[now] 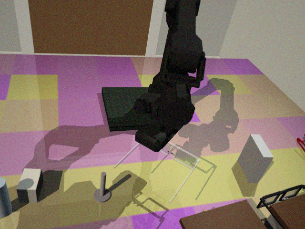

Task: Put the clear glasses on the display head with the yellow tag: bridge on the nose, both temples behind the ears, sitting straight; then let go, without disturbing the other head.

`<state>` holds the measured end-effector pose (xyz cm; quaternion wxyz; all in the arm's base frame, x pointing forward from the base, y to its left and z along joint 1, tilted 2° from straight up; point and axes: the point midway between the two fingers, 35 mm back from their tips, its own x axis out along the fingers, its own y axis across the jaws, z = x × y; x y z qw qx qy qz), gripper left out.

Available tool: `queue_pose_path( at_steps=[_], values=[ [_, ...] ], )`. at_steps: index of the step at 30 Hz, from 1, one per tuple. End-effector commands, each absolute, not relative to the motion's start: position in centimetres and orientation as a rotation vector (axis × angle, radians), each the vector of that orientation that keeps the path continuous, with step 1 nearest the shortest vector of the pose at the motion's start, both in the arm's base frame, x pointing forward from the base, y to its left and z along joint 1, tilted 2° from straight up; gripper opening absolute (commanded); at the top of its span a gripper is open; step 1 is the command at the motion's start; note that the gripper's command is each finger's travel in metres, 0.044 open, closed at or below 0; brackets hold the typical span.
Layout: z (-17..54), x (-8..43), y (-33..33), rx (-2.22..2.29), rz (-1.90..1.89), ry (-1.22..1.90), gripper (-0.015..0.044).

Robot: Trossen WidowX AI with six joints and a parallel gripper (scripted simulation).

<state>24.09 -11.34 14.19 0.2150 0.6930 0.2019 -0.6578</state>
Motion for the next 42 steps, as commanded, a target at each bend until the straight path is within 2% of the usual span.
queue_pose_path(
  at_steps=[1,42],
  values=[
    [13.8,24.1,-11.3,1.922,-1.828,0.554,0.0000],
    [10.4,24.6,-11.5,1.923,-1.827,0.554,0.0000]
  ],
)
